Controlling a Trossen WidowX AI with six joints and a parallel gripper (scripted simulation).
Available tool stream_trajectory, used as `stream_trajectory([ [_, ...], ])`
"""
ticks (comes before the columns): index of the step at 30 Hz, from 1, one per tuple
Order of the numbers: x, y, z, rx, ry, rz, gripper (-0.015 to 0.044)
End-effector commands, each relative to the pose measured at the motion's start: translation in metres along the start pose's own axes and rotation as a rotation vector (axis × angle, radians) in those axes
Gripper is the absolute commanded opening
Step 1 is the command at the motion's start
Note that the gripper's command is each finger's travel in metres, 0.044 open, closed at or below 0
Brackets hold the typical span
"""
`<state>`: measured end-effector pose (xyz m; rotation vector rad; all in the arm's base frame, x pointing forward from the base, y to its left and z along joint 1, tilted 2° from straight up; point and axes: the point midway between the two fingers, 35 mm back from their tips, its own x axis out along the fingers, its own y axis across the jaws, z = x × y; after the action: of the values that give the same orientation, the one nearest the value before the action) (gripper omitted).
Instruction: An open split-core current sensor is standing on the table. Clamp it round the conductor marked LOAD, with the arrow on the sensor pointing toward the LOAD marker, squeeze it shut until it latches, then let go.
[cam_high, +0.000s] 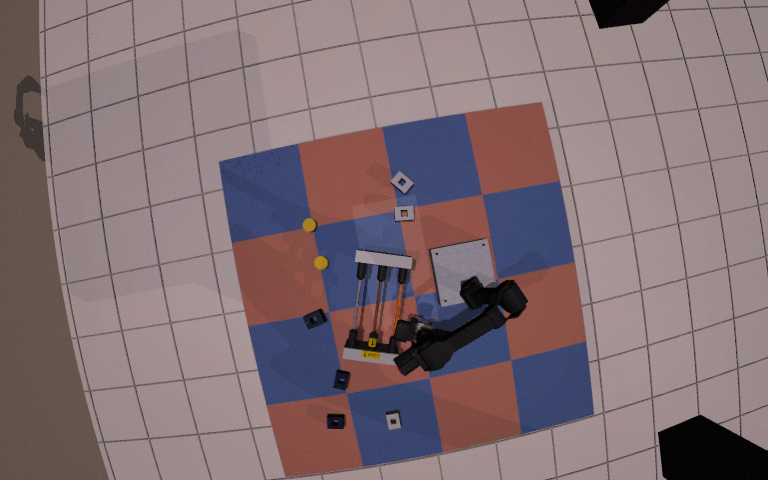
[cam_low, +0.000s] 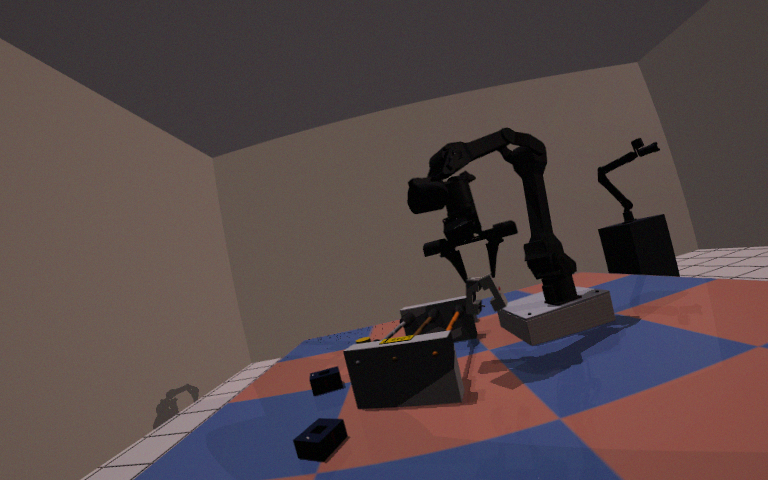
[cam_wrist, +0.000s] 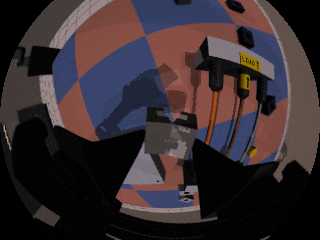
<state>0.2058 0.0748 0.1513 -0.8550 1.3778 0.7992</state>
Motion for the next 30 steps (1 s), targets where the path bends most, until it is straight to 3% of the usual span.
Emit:
stream_trajectory([
  [1, -0.008, -0.002, 0.001, 0.034, -0.015, -0.008, 0.0],
  [30, -0.012, -0.054, 0.016, 1.137, -0.021, -0.002, 0.0],
])
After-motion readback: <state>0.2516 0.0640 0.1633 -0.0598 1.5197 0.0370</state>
